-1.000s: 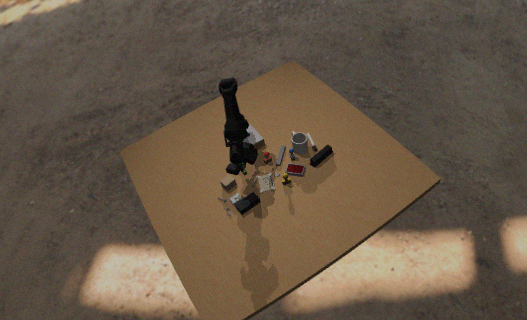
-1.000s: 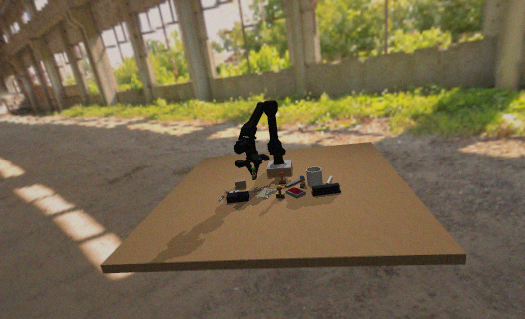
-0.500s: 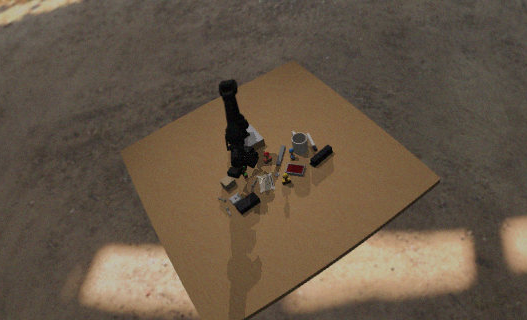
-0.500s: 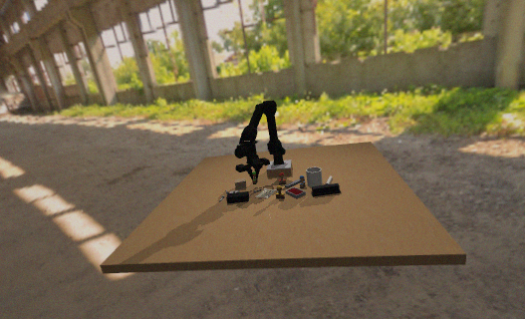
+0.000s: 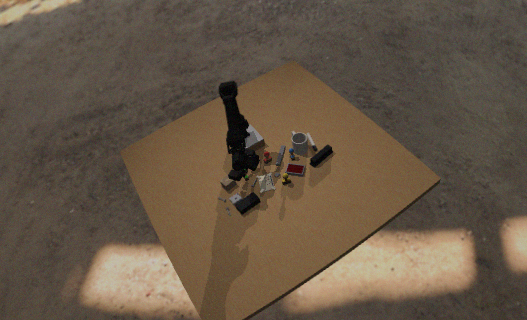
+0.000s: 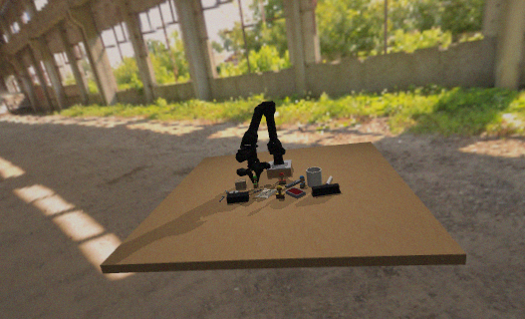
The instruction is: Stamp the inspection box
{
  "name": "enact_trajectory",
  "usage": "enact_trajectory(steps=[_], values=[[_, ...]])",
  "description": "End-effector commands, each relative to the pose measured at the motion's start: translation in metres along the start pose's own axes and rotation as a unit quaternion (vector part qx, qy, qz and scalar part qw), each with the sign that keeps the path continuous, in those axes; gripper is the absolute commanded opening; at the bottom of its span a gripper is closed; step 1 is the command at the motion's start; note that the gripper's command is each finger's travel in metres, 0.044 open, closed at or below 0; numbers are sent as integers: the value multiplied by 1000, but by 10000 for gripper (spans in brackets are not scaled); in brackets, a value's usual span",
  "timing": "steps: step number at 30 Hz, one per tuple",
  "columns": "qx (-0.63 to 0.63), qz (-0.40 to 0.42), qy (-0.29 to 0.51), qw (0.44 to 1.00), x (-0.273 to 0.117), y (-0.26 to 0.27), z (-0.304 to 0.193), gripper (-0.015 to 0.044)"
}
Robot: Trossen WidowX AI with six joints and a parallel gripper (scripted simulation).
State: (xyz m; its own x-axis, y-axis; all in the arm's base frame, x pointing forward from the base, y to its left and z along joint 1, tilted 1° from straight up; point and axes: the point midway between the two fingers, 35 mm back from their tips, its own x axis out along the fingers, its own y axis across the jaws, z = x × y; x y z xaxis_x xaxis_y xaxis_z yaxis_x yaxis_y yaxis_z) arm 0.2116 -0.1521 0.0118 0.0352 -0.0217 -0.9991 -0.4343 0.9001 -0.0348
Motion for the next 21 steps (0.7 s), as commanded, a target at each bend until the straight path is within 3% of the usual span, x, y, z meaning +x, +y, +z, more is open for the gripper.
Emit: enact_trajectory(steps=[1,11,15,21], values=[[-1,4,-1,1000,4,2,0,0],[0,0,0,1000,1,0,0,254],[0,1,0,1000,-9,-2,1,254],[-1,3,-1,1000,-105,-4,2,254]])
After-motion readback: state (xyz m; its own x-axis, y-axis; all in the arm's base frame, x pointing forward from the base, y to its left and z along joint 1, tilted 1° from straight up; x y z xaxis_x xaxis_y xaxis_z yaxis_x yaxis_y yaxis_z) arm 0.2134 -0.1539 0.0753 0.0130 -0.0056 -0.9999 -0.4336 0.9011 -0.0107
